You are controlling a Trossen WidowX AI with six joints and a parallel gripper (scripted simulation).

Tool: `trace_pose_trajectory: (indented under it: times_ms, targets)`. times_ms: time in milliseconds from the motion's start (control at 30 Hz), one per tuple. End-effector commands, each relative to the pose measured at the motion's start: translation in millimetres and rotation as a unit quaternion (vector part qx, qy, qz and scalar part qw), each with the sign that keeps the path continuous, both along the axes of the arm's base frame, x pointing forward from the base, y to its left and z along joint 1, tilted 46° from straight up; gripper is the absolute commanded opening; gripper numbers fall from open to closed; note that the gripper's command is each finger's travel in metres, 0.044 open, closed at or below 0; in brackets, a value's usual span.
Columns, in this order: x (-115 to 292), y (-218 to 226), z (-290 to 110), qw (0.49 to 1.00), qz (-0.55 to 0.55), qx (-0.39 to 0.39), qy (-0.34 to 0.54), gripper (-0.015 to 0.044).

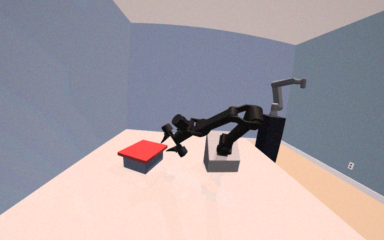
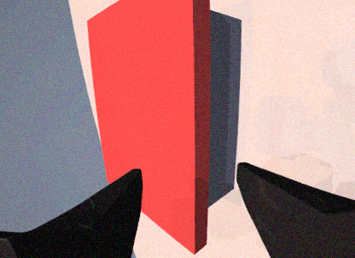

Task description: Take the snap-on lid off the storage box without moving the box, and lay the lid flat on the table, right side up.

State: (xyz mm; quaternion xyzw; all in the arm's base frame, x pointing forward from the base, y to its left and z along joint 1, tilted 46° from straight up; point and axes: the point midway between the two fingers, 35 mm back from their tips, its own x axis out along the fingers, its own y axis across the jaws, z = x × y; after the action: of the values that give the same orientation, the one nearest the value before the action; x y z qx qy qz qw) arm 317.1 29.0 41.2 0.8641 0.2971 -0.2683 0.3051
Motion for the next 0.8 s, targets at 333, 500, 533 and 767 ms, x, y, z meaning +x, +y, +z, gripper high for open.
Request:
trace_pose_trajectory:
  times_ms: [333,500,533,767]
  targets:
    - [11.1,7.9,-13.6,1.000,-0.002,0.000,0.003,0.0235]
    - [16.7,10.4,-18.2,1.000,-0.002,0.000,0.003,0.0235]
    - [17.8,11.0,-19.2,1.000,-0.002,-0.001,0.003,0.0235]
    - [25.2,14.8,-26.2,1.000,-0.002,-0.001,0.003,0.0235]
